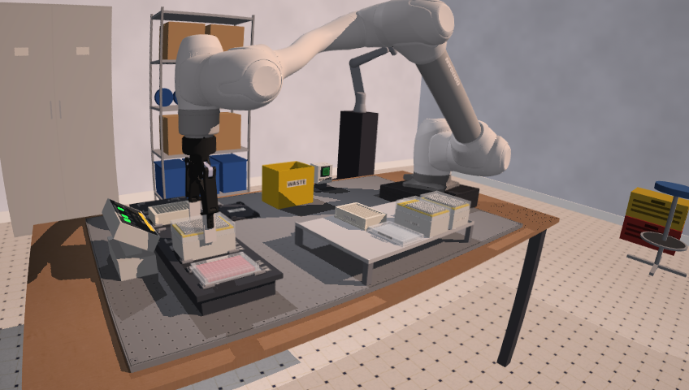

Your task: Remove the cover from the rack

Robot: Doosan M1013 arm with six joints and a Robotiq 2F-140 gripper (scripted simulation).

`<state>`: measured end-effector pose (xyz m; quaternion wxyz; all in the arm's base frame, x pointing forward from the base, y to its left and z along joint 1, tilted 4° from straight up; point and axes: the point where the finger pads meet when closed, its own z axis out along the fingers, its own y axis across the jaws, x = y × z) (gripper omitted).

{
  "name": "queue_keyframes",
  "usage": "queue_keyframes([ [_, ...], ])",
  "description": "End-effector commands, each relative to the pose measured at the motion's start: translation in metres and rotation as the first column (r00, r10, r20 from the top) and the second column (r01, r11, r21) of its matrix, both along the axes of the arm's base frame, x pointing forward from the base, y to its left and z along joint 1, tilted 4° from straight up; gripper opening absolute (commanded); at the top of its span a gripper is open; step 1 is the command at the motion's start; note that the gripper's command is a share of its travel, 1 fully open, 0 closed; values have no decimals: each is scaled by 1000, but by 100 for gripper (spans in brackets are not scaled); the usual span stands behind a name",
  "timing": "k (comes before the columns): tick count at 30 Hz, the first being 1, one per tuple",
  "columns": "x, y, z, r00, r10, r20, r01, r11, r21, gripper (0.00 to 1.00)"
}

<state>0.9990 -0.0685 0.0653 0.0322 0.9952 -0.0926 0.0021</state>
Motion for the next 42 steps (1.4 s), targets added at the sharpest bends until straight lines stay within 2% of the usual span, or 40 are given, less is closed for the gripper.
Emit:
queue_keyframes([
  [1,-1,-2,-6,1000,-1,-1,1,1000,1,0],
  [20,-1,-2,-6,1000,-1,-1,1,1000,1,0],
  [42,-1,0,27,1000,-1,-1,1,1000,1,0],
])
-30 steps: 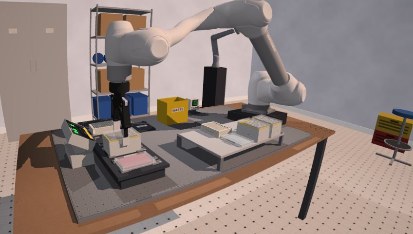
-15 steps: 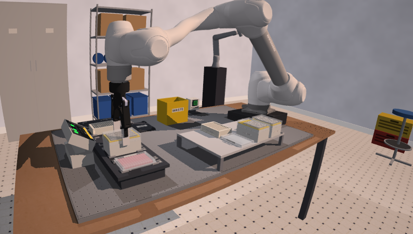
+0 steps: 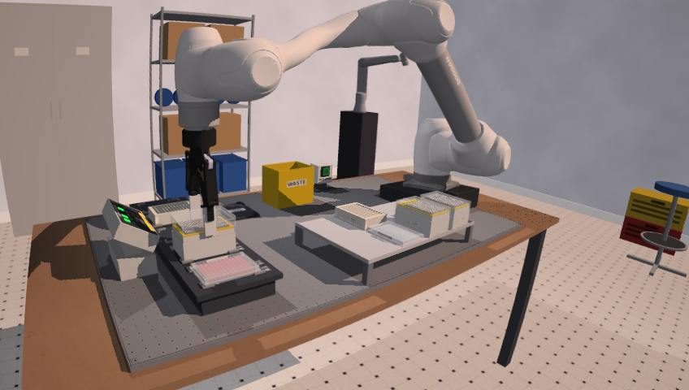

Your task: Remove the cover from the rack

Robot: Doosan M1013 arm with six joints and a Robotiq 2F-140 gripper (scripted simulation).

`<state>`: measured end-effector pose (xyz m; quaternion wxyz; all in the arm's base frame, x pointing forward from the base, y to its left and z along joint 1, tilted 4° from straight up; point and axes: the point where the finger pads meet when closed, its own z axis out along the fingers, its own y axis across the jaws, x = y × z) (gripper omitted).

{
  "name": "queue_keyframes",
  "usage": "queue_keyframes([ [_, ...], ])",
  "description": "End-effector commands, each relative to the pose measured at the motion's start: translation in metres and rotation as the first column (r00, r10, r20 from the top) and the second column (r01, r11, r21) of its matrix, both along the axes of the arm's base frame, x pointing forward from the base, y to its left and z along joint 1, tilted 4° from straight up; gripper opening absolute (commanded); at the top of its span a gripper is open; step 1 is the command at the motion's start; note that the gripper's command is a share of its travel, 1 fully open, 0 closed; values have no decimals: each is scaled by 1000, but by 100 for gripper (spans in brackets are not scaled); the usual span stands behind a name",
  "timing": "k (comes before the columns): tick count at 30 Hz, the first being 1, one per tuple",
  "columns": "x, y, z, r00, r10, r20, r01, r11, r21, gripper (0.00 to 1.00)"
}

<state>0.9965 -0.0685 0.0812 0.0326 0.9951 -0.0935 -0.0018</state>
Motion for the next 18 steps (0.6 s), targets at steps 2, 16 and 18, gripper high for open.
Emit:
queue_keyframes([
  [2,2,0,15,1000,0,7,0,1000,1,0],
  [16,2,2,35,1000,0,7,0,1000,1,0],
  [18,2,2,38,1000,0,7,0,1000,1,0],
])
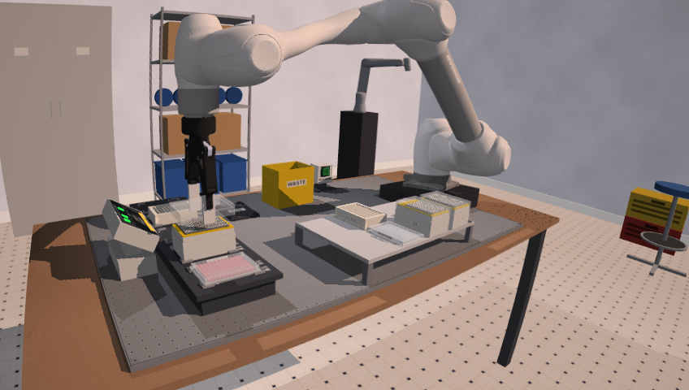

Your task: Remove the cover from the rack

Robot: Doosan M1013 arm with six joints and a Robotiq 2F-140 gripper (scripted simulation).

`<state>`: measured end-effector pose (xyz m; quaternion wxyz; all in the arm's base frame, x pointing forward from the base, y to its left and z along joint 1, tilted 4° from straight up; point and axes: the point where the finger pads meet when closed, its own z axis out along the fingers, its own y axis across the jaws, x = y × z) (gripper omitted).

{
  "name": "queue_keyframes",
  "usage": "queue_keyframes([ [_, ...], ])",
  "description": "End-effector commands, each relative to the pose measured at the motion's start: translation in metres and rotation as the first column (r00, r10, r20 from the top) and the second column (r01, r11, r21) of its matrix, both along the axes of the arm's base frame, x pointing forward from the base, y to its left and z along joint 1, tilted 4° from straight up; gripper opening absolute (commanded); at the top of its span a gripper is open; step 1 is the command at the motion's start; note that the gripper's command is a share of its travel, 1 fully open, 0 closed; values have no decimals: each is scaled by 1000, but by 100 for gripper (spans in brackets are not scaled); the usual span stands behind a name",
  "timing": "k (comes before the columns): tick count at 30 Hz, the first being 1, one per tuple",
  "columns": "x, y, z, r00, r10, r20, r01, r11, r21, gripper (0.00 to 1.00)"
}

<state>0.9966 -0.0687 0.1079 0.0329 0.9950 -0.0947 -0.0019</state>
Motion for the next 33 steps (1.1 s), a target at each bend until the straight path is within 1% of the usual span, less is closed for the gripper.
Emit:
queue_keyframes([
  [1,2,2,13,1000,3,7,-3,1000,2,0],
  [3,2,2,13,1000,3,7,-3,1000,2,0],
  [33,2,5,59,1000,3,7,-3,1000,2,0],
])
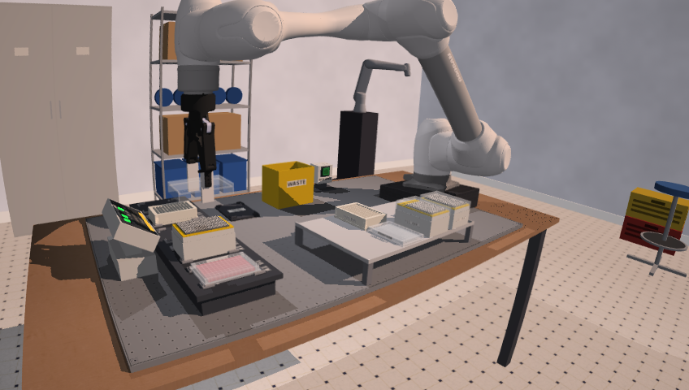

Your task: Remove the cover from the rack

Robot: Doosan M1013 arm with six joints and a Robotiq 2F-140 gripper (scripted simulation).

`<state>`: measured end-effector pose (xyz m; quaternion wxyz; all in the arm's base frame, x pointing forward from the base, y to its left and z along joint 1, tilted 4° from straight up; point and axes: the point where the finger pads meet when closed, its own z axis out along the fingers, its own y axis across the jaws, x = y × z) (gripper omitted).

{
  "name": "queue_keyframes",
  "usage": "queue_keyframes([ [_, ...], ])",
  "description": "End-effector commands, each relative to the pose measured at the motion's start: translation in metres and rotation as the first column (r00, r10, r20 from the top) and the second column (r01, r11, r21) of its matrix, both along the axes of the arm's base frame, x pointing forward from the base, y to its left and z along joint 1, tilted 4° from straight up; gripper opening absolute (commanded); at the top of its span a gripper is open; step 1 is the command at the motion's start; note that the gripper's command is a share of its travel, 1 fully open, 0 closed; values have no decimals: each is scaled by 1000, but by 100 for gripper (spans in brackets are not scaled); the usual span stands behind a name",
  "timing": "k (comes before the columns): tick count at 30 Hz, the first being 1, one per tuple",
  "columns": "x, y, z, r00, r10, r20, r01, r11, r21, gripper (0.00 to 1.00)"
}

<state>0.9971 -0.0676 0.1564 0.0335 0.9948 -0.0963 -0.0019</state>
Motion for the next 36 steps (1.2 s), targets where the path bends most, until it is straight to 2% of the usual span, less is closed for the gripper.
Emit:
queue_keyframes([
  [1,2,4,13,1000,6,7,-6,1000,3,0],
  [32,2,7,58,1000,6,7,-6,1000,3,0],
  [36,2,7,58,1000,6,7,-6,1000,3,0],
])
